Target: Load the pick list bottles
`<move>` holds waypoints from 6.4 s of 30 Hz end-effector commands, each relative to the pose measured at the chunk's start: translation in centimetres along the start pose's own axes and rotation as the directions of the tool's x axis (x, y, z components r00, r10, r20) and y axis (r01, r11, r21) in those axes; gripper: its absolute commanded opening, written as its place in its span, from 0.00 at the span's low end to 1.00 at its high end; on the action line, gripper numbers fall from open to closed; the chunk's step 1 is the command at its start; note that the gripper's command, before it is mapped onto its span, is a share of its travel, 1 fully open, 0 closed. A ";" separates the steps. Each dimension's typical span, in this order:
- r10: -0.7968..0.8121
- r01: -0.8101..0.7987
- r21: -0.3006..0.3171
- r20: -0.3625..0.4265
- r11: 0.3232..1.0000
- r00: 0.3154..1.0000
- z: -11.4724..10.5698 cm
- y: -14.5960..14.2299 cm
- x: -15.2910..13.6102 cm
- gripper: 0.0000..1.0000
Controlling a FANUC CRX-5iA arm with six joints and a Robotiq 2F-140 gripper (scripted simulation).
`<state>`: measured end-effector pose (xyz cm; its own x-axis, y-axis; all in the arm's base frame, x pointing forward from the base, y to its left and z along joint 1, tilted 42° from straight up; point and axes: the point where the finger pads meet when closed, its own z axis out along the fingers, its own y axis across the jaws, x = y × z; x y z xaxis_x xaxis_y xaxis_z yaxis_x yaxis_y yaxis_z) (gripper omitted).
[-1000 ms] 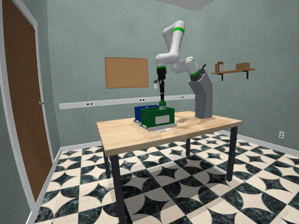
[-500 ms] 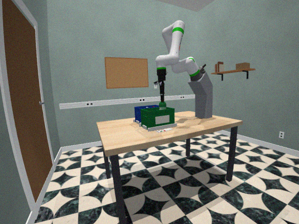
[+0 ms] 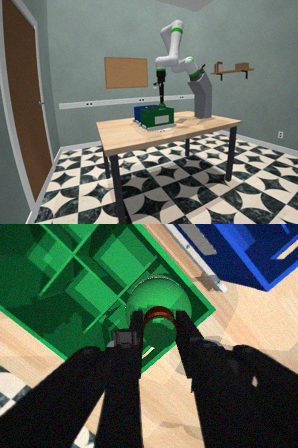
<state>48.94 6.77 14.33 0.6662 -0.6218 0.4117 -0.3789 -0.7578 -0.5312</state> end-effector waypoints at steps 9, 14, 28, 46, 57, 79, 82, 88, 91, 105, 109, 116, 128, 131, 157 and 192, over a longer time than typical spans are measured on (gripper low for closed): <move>0.000 0.000 0.001 -0.001 1.000 1.000 0.9 0.0 0.1 0.10; 0.000 0.000 0.001 -0.001 1.000 1.000 1.4 0.0 0.1 0.10; 0.000 0.000 0.001 -0.001 1.000 1.000 2.6 0.0 0.1 0.10; 0.000 0.000 0.001 -0.001 1.000 1.000 4.2 0.0 0.1 0.10; 0.000 0.000 0.001 -0.001 1.000 1.000 5.1 0.0 0.1 0.10; 0.000 0.000 0.001 -0.001 1.000 1.000 6.8 0.0 0.1 0.10; 0.000 0.000 0.001 -0.001 1.000 1.000 6.9 0.0 0.1 0.10; 0.000 0.000 0.001 -0.001 1.000 1.000 7.1 0.0 0.1 0.10; 0.000 0.000 0.001 -0.001 1.000 1.000 7.3 0.0 0.1 0.10; 0.000 0.000 0.001 -0.001 1.000 1.000 7.9 0.0 0.1 0.10; 0.000 0.000 0.001 -0.001 1.000 1.000 8.1 0.0 0.1 0.10; 0.000 0.000 0.001 -0.001 1.000 1.000 8.4 0.0 0.1 0.10; 0.000 0.000 0.001 -0.001 1.000 1.000 8.9 0.0 0.1 0.10; 0.000 0.000 0.001 -0.001 1.000 1.000 9.1 0.0 0.1 0.10; 0.000 0.000 0.001 -0.001 1.000 1.000 9.6 0.0 0.1 0.44; 0.000 0.000 0.001 -0.001 1.000 1.000 5.6 0.0 0.0 0.44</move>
<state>53.00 8.07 9.62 0.6486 -0.6272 0.4312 -0.3750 -0.7563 -0.5361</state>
